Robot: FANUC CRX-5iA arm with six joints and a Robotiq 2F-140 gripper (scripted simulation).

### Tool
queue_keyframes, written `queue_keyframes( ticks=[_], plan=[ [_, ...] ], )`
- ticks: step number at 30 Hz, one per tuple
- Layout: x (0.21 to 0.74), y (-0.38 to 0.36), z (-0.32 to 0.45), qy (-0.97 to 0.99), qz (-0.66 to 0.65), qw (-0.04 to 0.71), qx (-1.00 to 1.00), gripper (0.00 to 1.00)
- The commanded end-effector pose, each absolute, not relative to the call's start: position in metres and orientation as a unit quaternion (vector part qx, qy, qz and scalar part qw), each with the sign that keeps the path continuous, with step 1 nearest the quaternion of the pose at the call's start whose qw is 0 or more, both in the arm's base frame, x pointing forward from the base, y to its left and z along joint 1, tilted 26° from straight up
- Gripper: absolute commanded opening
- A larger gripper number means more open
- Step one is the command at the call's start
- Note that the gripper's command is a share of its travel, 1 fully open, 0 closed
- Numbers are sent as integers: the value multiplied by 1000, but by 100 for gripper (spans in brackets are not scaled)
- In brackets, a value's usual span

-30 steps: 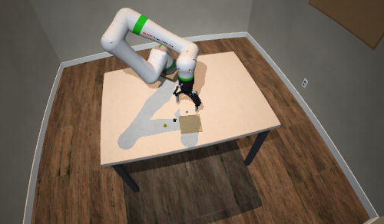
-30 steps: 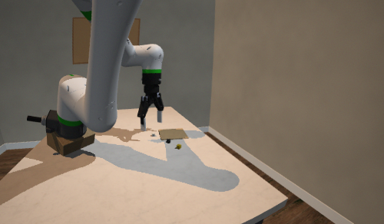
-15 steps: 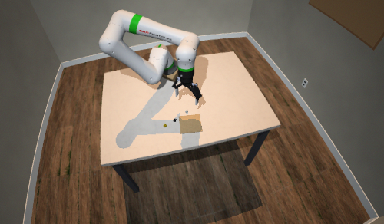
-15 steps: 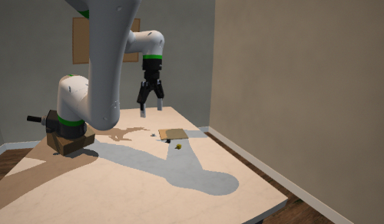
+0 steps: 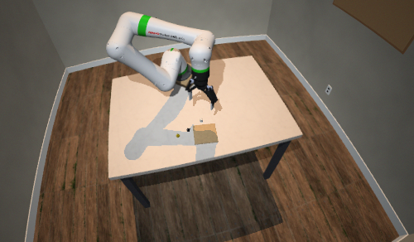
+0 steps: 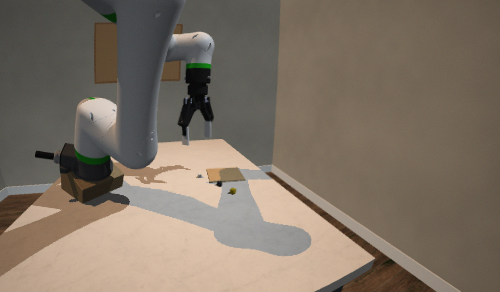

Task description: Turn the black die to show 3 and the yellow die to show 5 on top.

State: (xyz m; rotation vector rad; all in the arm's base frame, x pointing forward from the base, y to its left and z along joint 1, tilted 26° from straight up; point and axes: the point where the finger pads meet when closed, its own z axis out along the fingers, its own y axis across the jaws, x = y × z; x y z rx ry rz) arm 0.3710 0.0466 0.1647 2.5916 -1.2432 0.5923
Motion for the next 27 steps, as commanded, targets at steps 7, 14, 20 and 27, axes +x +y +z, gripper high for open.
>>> queue_keyframes(
  ticks=[7,14,20,27],
  plan=[
    [401,-8,187,-350,189,117,910,100],
    [412,-39,199,-314,186,125,923,100],
    [416,-54,205,-297,185,130,928,100],
    [416,-54,205,-297,185,130,928,100]
  ],
)
